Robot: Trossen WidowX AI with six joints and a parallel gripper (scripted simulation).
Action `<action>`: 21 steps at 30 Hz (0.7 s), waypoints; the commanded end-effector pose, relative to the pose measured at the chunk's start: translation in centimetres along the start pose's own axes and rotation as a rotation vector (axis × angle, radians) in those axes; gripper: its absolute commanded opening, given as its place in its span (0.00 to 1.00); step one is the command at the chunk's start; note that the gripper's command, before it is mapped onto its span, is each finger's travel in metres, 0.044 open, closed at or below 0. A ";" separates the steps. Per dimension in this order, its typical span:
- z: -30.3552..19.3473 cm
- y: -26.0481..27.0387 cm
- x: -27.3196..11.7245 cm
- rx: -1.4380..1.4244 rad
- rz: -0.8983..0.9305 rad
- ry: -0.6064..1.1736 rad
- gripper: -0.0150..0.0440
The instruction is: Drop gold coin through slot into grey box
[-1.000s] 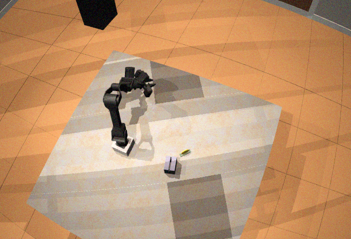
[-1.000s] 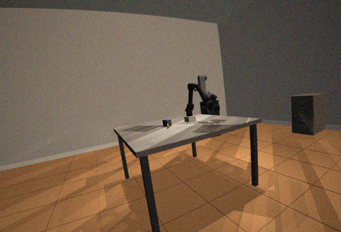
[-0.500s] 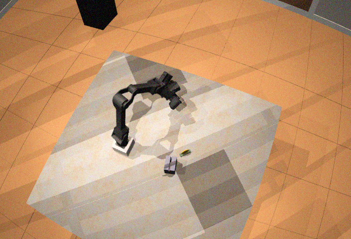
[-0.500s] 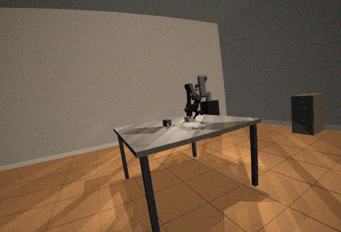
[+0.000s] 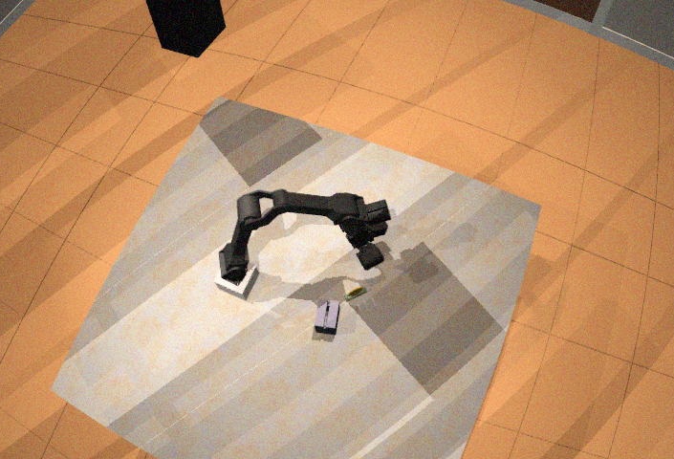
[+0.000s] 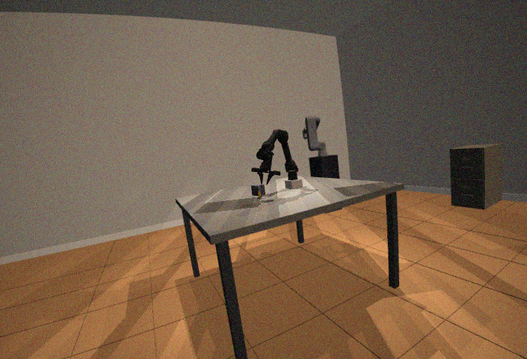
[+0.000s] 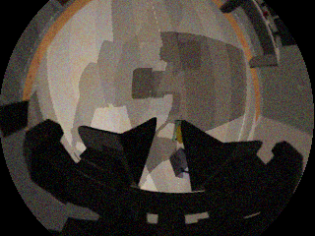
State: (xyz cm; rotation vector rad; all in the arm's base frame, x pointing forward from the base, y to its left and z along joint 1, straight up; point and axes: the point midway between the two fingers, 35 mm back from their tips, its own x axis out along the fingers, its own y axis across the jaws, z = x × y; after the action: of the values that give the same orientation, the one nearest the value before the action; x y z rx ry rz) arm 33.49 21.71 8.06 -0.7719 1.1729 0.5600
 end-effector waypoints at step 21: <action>-6.4 -6.7 2.7 -0.012 0.224 0.159 0.53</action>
State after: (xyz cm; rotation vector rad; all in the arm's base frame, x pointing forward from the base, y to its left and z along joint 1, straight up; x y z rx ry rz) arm 35.61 12.51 7.00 -0.7094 1.4043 0.6921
